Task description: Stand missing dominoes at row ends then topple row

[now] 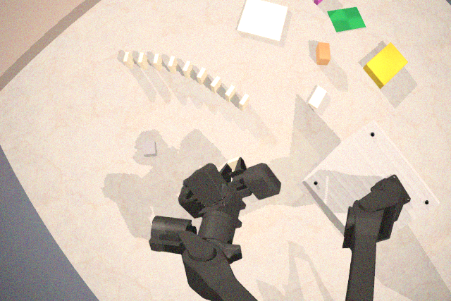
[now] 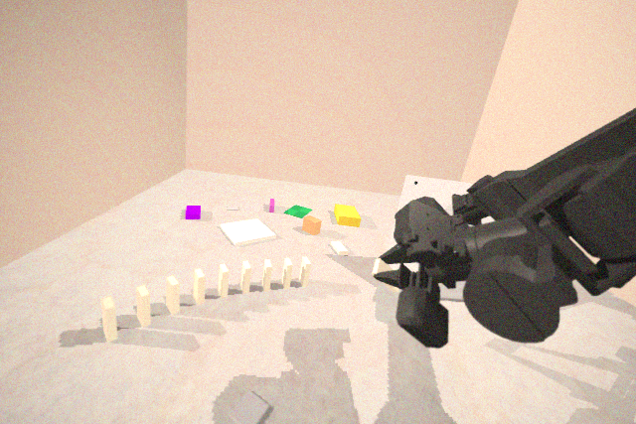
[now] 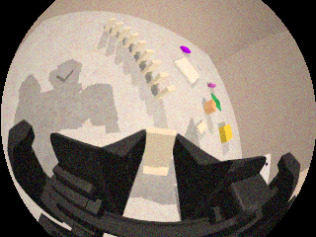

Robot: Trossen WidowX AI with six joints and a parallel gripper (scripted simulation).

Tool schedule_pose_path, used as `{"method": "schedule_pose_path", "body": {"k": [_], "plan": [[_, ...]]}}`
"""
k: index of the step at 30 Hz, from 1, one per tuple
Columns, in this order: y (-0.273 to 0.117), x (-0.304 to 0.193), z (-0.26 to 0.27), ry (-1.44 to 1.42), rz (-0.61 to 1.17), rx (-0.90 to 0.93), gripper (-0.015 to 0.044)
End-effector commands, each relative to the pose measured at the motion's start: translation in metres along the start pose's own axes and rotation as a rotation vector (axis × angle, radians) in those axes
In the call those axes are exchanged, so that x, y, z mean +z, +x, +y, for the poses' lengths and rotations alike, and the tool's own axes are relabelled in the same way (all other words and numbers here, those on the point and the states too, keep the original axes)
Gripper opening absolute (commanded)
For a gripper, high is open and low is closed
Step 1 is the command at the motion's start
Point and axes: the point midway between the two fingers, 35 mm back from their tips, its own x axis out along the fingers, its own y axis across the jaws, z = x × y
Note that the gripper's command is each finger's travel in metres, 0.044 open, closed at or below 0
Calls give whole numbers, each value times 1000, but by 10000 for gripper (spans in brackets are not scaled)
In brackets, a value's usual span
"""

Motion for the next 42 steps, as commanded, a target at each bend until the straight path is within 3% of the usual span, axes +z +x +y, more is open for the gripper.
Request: {"method": "schedule_pose_path", "body": {"k": [1, 16, 32, 42], "plan": [[-3, 1, 1, 30, -86, 9, 107], [-22, 1, 14, 173, -416, 121, 107], [-62, -5, 18, 408, -723, 362, 107], [-66, -7, 17, 433, -747, 390, 107]]}}
